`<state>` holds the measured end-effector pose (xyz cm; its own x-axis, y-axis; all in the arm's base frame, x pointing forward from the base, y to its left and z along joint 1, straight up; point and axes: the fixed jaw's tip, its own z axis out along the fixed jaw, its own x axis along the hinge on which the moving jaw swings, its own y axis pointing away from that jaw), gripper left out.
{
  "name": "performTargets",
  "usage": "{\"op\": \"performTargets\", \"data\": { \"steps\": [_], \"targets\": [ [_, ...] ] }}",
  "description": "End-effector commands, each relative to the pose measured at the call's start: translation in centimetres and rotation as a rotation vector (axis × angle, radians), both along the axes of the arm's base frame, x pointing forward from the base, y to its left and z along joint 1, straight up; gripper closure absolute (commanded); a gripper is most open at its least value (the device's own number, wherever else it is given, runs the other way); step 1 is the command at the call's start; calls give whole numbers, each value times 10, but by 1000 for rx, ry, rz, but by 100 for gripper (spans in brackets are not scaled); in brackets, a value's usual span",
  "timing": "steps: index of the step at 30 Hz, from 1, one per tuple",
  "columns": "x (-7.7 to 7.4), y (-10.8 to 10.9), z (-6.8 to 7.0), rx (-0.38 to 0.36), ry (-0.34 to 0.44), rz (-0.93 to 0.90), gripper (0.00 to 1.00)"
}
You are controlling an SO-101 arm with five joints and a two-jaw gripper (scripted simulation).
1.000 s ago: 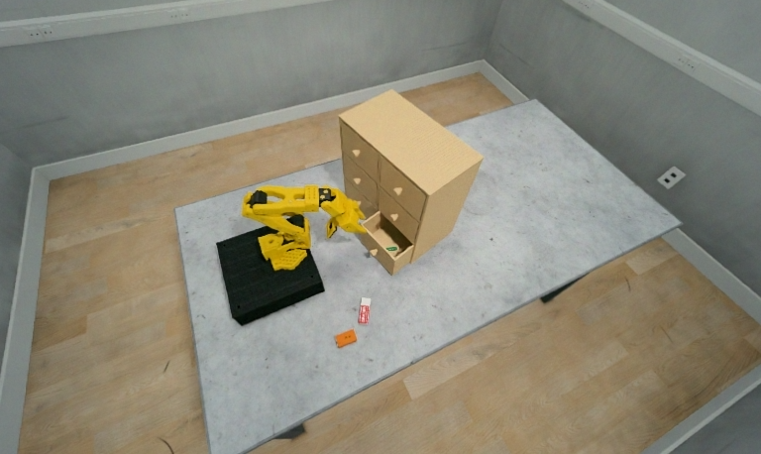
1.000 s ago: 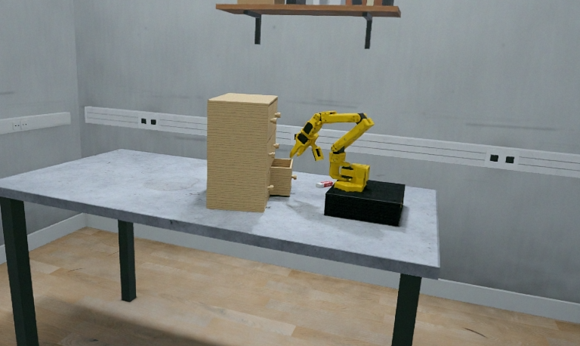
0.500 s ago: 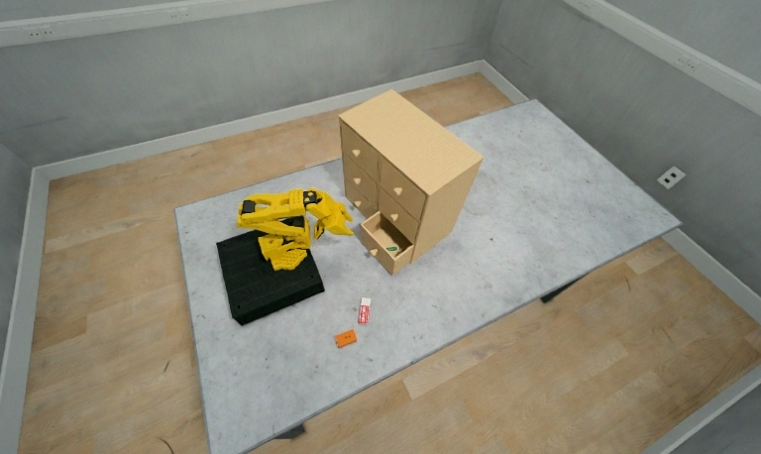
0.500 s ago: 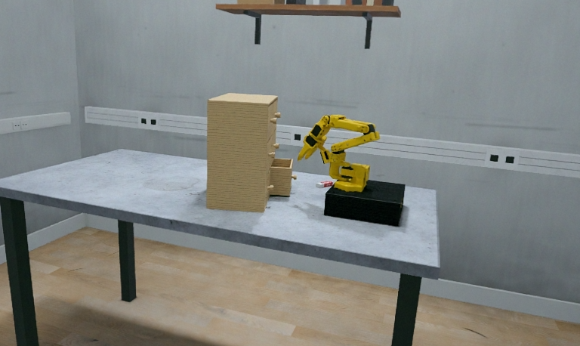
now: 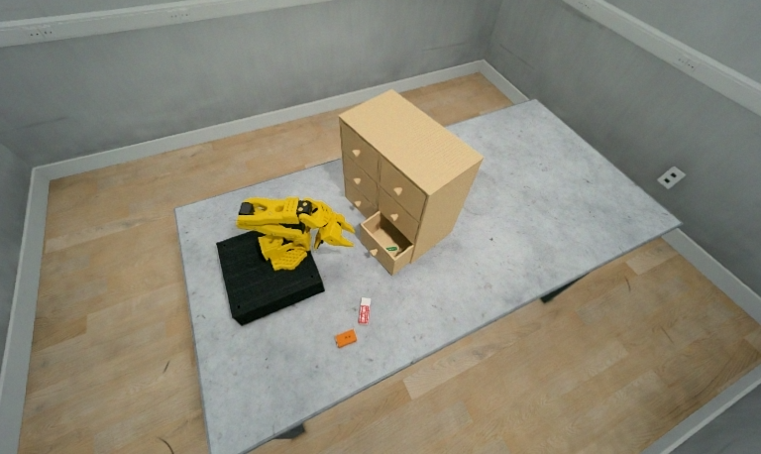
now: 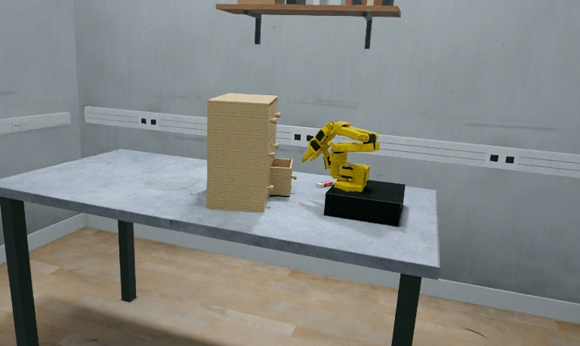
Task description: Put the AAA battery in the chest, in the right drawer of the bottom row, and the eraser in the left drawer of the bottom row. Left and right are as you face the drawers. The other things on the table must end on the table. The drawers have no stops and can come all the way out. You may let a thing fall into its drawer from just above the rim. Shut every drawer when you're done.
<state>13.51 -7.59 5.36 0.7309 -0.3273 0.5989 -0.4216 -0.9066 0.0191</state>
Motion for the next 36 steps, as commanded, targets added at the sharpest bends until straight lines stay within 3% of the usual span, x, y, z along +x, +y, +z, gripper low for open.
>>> {"op": "performTargets", "data": {
  "steps": [1,18,36],
  "targets": [
    [-1,-4,-3,-16,-14,-12,79],
    [21,-13,-28,-13,-16,-9,79],
    [22,-14,-26,-21,-34,-8,79]
  ]
}}
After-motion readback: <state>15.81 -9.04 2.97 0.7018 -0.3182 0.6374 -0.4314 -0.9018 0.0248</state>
